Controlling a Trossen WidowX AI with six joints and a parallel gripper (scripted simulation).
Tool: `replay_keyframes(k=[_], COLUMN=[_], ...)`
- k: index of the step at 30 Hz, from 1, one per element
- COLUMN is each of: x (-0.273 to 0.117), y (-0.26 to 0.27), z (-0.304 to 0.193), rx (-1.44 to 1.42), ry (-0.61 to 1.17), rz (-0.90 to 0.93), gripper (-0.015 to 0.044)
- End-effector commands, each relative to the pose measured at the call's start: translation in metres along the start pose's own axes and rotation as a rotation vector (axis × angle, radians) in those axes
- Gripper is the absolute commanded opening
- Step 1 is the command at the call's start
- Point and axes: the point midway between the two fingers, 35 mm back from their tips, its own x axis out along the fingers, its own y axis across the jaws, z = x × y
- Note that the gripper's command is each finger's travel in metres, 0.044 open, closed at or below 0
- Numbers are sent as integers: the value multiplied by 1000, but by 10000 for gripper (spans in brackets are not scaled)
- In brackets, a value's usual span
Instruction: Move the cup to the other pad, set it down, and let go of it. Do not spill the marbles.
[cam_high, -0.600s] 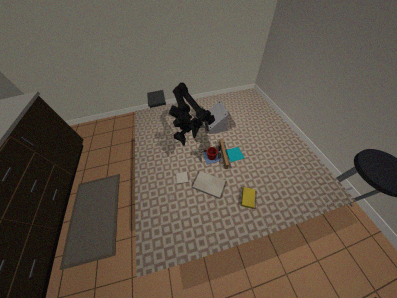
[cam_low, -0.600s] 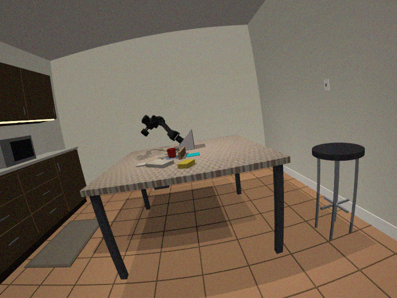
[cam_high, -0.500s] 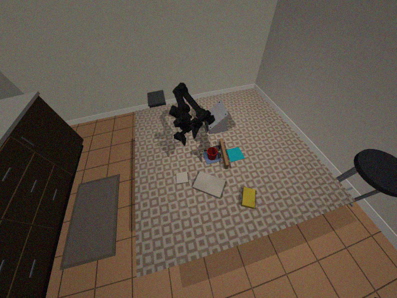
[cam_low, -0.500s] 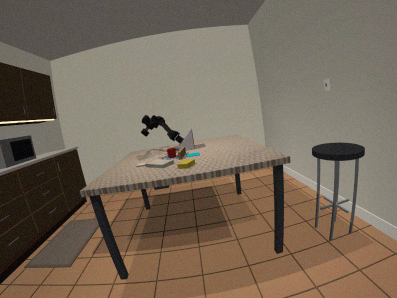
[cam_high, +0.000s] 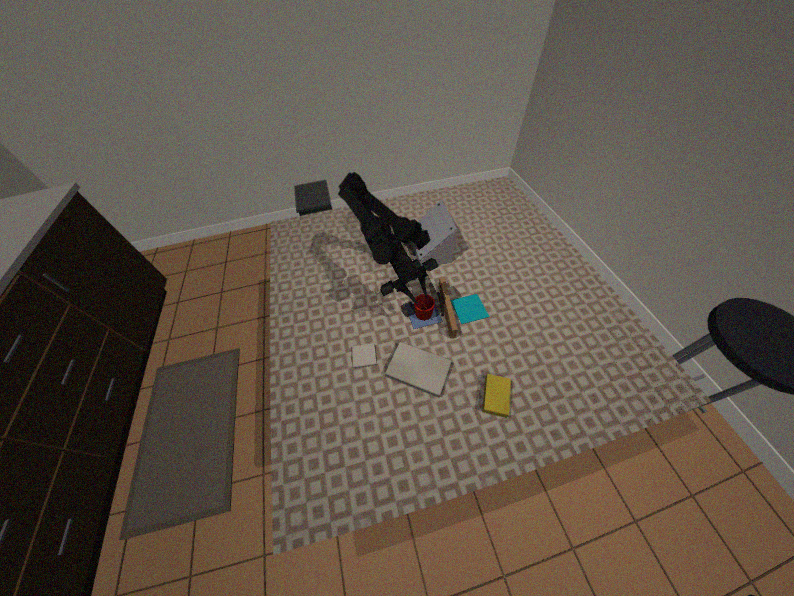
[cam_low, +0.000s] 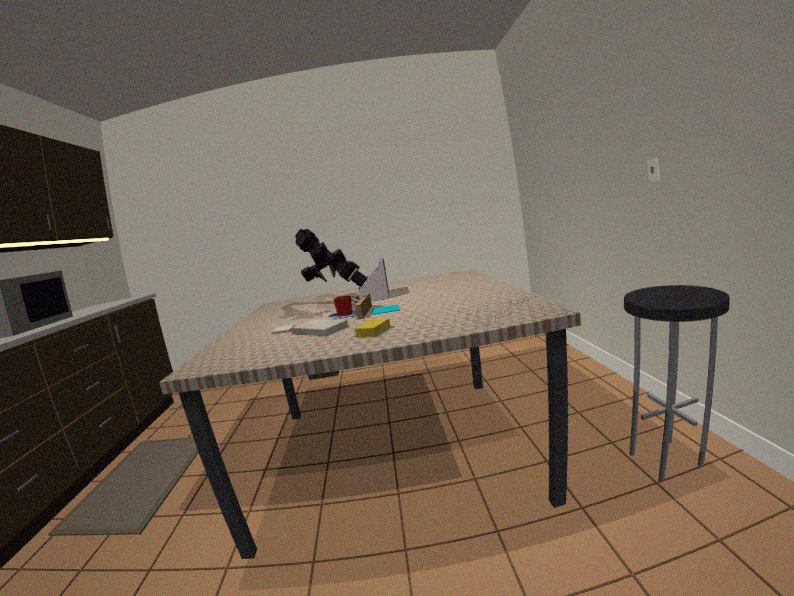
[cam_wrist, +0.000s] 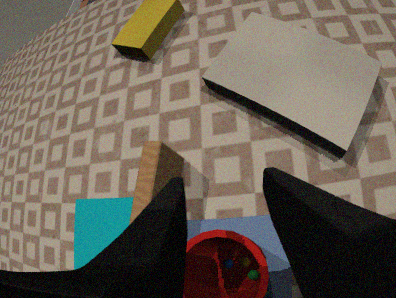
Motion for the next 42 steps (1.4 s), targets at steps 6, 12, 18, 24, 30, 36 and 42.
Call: replay_keyframes(k=[6,12,18,24,30,36,42], x=[11,11,11,11,13,20,27], y=[36,36,38,38,38,35,32], z=[-84,-84,-85,-85,-87,-93,-99], rx=[-1021,-1038,-1038,-1038,-1038,-1037,-1037], ry=[877,888,888,888,888,887,887], rz=[90,92,92,92,92,93,93], gripper=[148,148,148,148,148,148,148])
